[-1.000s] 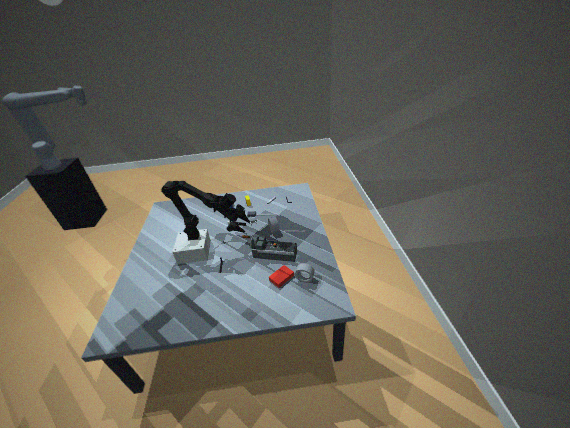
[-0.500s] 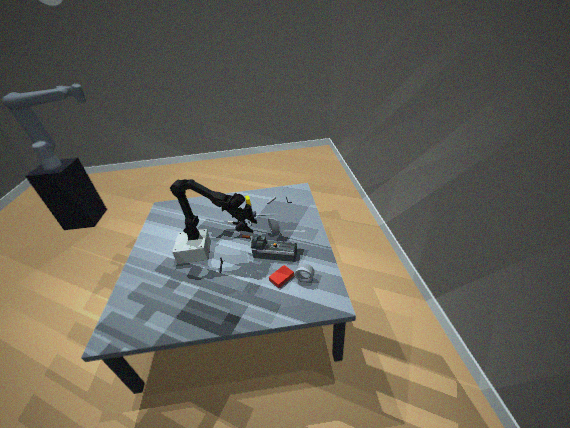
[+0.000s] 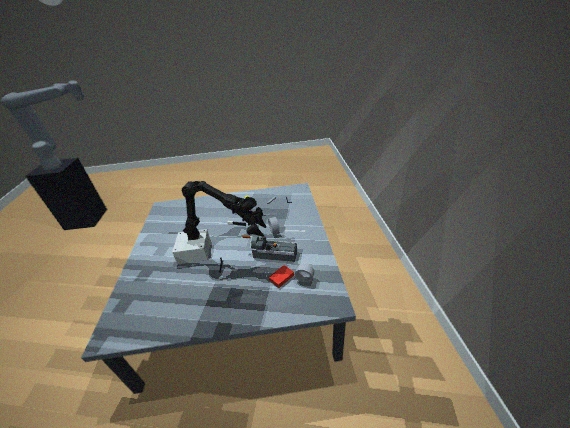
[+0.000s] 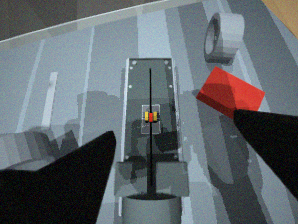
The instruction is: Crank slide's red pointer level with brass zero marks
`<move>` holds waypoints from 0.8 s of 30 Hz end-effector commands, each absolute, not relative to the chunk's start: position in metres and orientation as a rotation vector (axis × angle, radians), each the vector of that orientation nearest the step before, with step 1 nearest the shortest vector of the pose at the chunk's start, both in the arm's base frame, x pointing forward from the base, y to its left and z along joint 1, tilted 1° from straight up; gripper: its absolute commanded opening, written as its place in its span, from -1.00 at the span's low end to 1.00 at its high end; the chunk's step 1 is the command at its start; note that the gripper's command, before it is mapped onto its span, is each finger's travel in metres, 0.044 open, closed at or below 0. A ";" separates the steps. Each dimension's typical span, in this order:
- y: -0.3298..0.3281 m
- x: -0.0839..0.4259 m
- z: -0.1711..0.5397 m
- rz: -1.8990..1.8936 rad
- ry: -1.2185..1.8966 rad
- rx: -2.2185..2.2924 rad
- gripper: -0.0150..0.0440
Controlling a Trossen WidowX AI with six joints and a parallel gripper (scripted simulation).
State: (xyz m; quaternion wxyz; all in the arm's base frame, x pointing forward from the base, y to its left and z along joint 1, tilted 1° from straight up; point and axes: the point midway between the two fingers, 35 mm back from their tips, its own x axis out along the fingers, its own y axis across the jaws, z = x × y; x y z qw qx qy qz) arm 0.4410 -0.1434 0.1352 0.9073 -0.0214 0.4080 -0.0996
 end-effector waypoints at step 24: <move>-0.148 0.451 0.081 -0.196 0.846 -0.056 1.00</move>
